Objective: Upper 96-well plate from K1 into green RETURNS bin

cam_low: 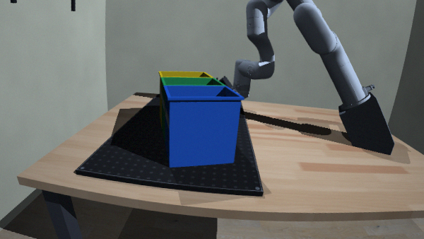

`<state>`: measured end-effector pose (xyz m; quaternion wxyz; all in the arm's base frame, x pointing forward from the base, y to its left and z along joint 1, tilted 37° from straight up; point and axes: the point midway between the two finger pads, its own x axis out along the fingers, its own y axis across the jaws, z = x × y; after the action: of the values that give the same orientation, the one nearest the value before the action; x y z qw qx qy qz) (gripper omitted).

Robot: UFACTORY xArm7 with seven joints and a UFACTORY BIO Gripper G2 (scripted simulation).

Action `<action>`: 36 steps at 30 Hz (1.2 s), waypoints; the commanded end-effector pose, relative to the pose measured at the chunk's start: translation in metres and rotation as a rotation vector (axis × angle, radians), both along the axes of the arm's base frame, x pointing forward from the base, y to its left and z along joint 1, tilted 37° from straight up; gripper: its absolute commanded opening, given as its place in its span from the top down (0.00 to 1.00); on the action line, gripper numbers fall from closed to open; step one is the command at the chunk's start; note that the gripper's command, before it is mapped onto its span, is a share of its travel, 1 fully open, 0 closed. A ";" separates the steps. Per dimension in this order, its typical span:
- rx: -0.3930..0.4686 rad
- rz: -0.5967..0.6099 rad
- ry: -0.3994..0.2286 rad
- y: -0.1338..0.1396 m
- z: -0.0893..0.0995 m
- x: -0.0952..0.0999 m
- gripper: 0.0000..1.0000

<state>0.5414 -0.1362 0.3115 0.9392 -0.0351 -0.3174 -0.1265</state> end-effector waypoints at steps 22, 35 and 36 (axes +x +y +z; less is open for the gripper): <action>-0.018 -0.009 0.001 0.004 0.015 -0.008 1.00; -0.018 -0.010 0.000 0.004 0.020 -0.012 1.00; -0.018 -0.010 0.000 0.005 0.021 -0.013 1.00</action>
<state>0.5311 -0.1328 0.3263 0.9388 -0.0351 -0.3191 -0.1246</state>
